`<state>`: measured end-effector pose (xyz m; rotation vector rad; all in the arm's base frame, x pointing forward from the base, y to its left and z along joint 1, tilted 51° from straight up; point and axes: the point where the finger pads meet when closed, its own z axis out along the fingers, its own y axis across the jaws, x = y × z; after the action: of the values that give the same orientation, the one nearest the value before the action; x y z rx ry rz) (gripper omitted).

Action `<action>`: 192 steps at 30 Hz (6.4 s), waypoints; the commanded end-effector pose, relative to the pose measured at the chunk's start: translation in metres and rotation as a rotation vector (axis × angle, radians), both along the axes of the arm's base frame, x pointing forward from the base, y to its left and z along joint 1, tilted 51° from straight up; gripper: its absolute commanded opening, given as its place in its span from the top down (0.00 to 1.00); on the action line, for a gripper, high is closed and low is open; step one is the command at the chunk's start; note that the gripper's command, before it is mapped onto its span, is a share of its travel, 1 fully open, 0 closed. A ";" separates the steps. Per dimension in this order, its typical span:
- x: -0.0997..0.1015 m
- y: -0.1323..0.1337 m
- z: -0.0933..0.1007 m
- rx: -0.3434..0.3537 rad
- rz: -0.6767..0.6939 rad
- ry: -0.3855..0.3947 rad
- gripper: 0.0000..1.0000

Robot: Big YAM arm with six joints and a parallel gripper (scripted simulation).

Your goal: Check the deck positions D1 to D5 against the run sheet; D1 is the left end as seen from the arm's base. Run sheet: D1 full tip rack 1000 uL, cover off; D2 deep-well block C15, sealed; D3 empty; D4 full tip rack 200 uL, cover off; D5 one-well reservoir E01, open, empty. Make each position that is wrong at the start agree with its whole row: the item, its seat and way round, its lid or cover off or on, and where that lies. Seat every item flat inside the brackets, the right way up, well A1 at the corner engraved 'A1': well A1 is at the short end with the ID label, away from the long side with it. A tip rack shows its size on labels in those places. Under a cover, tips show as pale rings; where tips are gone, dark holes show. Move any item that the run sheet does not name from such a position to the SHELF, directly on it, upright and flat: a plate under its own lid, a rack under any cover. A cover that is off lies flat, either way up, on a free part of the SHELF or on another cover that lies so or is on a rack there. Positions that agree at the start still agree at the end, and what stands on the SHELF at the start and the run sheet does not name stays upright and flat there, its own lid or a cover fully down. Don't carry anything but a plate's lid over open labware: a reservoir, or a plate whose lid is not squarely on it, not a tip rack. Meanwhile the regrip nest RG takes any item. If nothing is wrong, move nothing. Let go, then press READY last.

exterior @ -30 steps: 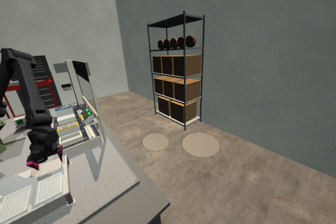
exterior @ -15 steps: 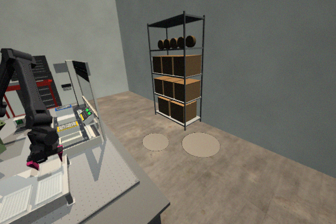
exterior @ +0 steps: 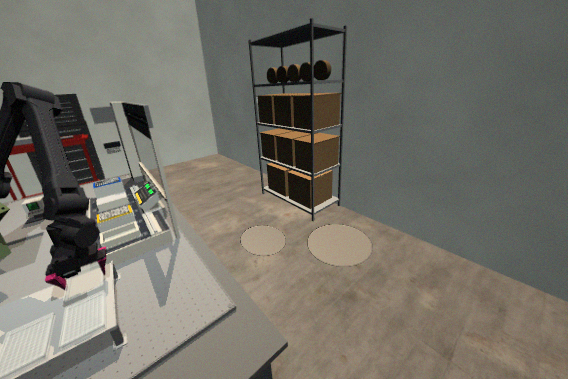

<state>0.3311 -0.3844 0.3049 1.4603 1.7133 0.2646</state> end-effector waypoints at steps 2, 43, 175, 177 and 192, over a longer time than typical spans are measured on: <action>0.013 -0.005 0.010 -0.014 0.004 -0.019 1.00; 0.014 -0.001 -0.006 0.007 0.004 -0.005 1.00; -0.036 0.013 0.058 -0.047 -0.007 -0.023 0.00; -0.038 0.014 0.047 -0.026 -0.007 -0.010 0.00; -0.055 0.024 0.078 -0.057 -0.007 -0.026 0.00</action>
<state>0.2874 -0.3561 0.3446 1.4676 1.7151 0.2772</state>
